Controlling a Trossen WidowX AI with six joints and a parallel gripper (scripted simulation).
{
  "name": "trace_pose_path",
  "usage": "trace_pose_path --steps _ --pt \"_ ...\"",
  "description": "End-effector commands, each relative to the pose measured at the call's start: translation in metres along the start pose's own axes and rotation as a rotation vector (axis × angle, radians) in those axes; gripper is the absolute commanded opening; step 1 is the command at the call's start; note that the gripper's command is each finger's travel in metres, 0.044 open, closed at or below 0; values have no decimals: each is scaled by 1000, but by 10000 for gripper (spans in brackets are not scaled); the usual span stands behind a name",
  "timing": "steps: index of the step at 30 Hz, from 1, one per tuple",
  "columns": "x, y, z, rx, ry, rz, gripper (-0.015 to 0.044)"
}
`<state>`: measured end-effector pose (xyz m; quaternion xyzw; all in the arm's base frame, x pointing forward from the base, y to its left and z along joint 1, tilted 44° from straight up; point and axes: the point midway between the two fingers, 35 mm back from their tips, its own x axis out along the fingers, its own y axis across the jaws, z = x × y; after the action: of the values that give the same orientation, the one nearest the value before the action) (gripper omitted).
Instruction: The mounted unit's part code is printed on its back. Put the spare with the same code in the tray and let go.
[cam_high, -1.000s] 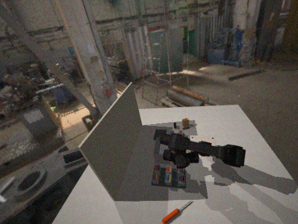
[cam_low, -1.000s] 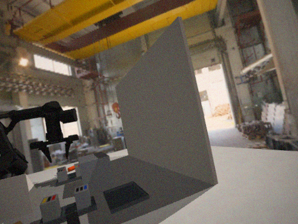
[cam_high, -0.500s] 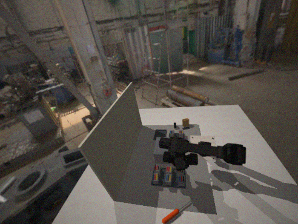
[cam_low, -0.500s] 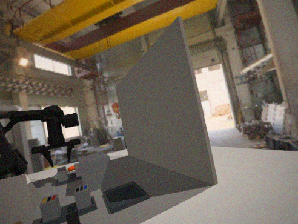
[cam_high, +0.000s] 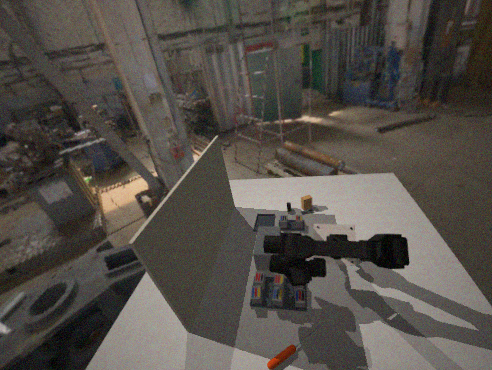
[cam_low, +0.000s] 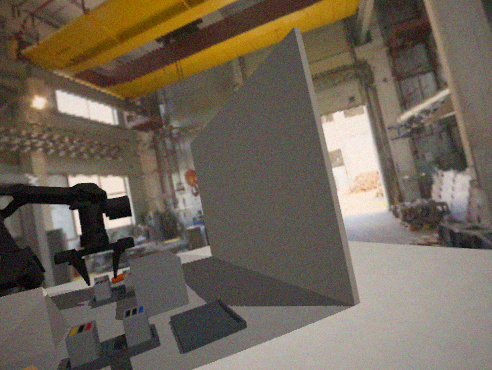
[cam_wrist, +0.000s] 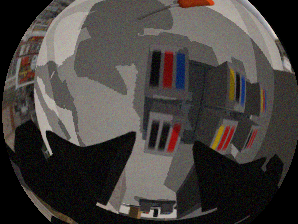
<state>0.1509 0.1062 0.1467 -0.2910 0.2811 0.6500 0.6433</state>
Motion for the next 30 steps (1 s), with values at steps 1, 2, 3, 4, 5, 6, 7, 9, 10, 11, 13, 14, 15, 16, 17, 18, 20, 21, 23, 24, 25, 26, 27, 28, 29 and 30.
trace_pose_path --steps 1,2,3,4,5,6,7,9,10,11,13,14,15,16,17,18,20,21,23,24,25,26,27,28,29,30 --pt "8 1 1 1 -8 -2 300" --pt "9 1 1 1 -8 -2 300" --pt "11 1 1 1 -9 -3 300" --pt "12 2 1 1 -10 -3 300" --pt "14 2 2 0 -11 -3 300" --pt "16 2 2 0 -11 -3 300" --pt "17 2 2 0 -12 -3 300" --pt "20 2 2 0 -14 -3 300" --pt "22 3 3 0 -15 -3 300" --pt "23 3 3 0 -16 -3 300" --pt "27 3 3 0 -19 -3 300" --pt "28 3 3 -1 -20 -3 300" --pt "30 4 4 -1 -21 -3 300" --pt "31 4 4 -1 -22 -3 300" --pt "33 4 4 -1 -24 -3 300" --pt "34 4 4 -1 -25 -3 300" --pt "35 5 5 -1 -26 -3 300" --pt "35 5 5 -1 -26 -3 300" --pt "35 5 5 -1 -26 -3 300" --pt "35 5 5 -1 -26 -3 300" --pt "35 5 5 -1 -26 -3 300" --pt "35 5 5 -1 -26 -3 300" --pt "35 5 5 -1 -26 -3 300" --pt "34 4 4 -4 -20 -4 274" --pt "34 4 4 -4 -20 -4 247" --pt "34 4 4 -4 -20 -4 221"
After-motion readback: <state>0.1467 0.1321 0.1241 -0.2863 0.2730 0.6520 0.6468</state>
